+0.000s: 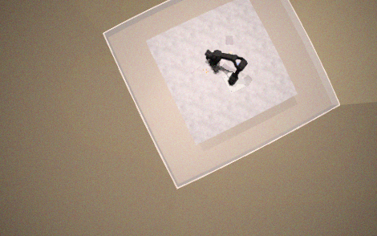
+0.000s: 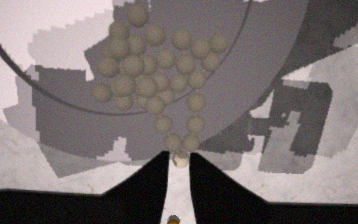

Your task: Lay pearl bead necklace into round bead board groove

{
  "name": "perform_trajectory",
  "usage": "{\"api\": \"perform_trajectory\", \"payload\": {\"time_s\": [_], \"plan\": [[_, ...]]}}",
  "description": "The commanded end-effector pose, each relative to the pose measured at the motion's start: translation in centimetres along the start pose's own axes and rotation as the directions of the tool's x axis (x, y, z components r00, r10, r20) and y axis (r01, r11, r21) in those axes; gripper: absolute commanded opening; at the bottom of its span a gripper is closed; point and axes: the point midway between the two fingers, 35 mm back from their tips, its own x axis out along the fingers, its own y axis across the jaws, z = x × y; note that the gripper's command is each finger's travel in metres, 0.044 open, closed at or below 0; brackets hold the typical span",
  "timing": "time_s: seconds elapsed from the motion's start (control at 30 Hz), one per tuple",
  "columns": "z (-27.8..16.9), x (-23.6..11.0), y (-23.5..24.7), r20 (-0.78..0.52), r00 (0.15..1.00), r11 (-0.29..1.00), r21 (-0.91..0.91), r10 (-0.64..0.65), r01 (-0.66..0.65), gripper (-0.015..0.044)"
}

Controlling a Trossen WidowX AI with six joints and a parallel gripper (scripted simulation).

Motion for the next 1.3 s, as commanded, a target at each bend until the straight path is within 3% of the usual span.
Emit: {"api": "perform_trajectory", "payload": {"time_s": [0.0,1.27], "plan": [[0.0,-0.03,0.01,0.0,1.0,1.0,0.0,0.001,-0.001,0.0],[-0.03,-0.5,-0.01,-0.002,1.0,1.0,0.003,-0.003,0.003,0.0]]}}
